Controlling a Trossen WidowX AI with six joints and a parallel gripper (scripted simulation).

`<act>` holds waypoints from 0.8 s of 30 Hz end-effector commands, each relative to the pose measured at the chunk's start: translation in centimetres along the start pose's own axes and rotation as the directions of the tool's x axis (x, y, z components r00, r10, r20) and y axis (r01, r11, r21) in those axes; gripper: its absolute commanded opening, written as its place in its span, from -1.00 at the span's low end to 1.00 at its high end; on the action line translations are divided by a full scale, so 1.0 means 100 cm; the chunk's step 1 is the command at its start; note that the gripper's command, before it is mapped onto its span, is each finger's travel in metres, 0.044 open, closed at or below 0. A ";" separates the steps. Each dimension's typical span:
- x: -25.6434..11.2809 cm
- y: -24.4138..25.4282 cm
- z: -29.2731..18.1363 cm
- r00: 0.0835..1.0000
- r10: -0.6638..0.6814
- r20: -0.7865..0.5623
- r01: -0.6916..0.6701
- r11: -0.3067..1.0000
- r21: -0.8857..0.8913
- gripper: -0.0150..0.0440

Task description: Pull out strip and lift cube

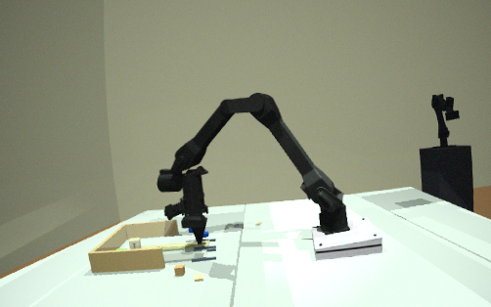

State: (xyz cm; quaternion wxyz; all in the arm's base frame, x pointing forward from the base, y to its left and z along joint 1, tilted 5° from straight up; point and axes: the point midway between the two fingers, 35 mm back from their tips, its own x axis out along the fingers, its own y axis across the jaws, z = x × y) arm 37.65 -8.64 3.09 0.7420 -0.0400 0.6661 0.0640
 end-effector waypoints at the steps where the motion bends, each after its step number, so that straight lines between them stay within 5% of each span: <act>1: 0.002 0.000 -0.009 1.000 0.001 -0.010 -0.001 1.000 -0.001 -0.49; 24: 0.004 -0.001 -0.045 1.000 0.001 -0.012 -0.001 1.000 -0.001 -0.49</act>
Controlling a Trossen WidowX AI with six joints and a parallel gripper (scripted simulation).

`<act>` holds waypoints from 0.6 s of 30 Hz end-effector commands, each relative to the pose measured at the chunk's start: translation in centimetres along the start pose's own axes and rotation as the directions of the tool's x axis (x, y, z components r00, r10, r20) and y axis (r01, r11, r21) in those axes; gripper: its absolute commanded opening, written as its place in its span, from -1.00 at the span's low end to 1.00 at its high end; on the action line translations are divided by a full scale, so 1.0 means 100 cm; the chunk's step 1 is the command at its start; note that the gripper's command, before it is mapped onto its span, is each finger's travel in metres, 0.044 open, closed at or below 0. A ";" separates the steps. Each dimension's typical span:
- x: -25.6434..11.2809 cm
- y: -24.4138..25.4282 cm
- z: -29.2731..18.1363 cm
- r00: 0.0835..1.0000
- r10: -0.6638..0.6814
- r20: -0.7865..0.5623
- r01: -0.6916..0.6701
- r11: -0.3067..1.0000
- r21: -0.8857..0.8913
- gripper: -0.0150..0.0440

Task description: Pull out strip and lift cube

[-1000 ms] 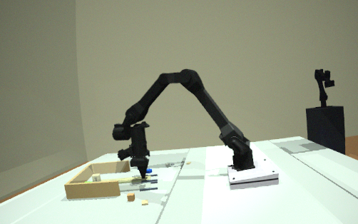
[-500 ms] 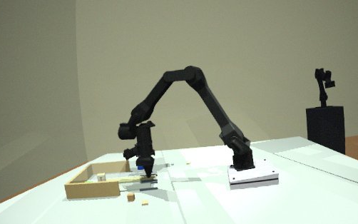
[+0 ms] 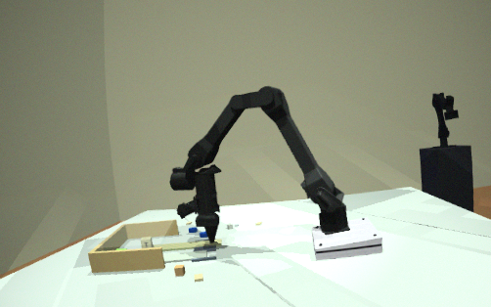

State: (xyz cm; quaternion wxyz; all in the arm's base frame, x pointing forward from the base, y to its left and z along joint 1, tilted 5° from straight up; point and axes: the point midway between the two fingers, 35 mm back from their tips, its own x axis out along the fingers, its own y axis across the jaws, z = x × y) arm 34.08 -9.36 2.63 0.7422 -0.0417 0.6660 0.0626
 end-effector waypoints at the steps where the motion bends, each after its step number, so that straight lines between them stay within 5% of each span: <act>1: 0.003 0.000 -0.010 1.000 0.006 -0.013 -0.006 1.000 0.000 -0.49; 18: 0.004 0.000 -0.036 1.000 0.005 -0.015 -0.005 1.000 0.000 -0.49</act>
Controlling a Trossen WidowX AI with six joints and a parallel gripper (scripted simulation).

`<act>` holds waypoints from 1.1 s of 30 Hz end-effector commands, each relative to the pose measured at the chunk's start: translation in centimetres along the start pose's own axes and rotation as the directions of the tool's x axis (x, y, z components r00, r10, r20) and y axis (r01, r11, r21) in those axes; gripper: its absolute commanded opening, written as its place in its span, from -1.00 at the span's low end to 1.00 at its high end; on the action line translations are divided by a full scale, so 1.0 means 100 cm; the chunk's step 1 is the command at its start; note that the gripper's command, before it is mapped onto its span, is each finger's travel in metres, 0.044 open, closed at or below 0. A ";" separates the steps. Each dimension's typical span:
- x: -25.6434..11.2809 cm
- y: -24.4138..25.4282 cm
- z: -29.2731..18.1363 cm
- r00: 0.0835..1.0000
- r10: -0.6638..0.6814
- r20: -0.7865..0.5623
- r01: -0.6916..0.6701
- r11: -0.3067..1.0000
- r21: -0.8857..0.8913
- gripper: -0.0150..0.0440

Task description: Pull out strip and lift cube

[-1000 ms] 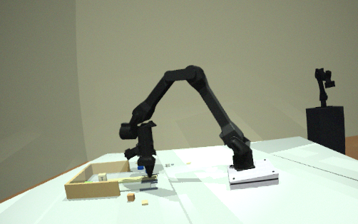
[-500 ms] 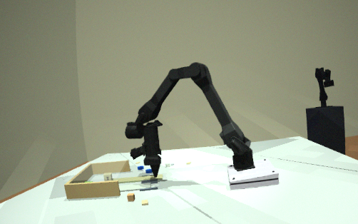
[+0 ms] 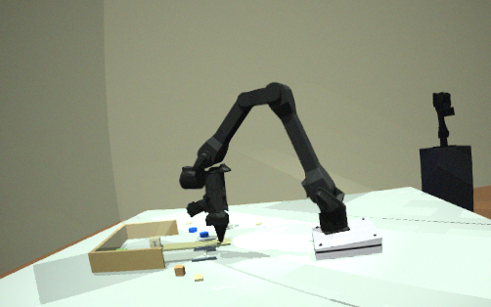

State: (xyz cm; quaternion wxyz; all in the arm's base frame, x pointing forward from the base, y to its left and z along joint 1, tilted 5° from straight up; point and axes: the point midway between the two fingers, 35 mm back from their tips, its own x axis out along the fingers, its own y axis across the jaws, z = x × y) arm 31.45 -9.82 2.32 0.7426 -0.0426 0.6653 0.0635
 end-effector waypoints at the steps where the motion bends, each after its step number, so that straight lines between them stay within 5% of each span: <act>1: 0.004 0.000 -0.011 1.000 0.005 -0.016 -0.005 1.000 0.002 -0.49; 33: 0.003 -0.001 -0.062 1.000 0.005 -0.020 -0.005 1.000 0.003 -0.49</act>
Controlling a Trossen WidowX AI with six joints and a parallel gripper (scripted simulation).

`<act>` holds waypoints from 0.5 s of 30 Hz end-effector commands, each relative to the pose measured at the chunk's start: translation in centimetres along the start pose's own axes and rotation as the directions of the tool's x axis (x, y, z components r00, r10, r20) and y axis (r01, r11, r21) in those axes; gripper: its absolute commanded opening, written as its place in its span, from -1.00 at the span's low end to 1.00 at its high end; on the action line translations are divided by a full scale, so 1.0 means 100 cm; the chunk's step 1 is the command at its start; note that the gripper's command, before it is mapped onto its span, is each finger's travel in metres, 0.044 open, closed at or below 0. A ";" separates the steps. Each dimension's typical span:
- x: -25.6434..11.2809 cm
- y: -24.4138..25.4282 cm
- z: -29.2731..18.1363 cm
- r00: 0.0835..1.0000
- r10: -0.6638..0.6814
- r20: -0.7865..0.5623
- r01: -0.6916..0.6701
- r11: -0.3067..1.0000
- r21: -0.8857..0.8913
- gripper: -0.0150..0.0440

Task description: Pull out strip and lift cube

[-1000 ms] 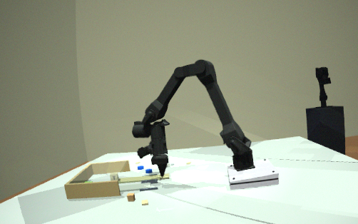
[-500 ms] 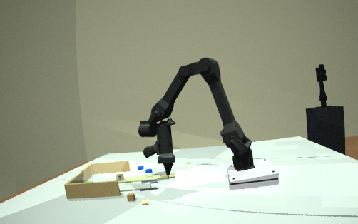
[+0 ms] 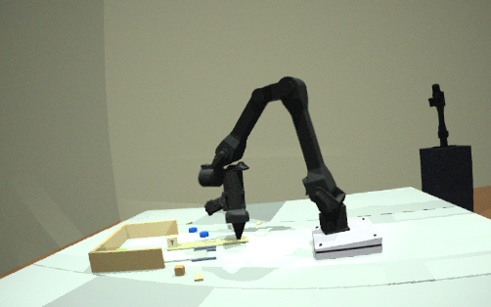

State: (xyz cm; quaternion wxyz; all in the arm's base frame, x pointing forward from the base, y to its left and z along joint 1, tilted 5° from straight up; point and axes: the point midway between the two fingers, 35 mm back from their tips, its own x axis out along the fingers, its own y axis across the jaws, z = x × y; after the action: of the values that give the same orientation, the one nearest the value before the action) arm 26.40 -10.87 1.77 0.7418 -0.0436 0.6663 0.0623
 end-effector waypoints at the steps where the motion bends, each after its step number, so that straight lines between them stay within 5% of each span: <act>1: 0.004 0.001 -0.011 1.000 0.008 -0.017 -0.008 1.000 0.002 -0.49; 15: 0.004 0.001 -0.033 1.000 0.008 -0.019 -0.008 1.000 0.003 -0.49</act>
State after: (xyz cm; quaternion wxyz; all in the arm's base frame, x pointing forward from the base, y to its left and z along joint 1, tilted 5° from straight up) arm 24.11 -11.35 1.54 0.7413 -0.0441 0.6669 0.0618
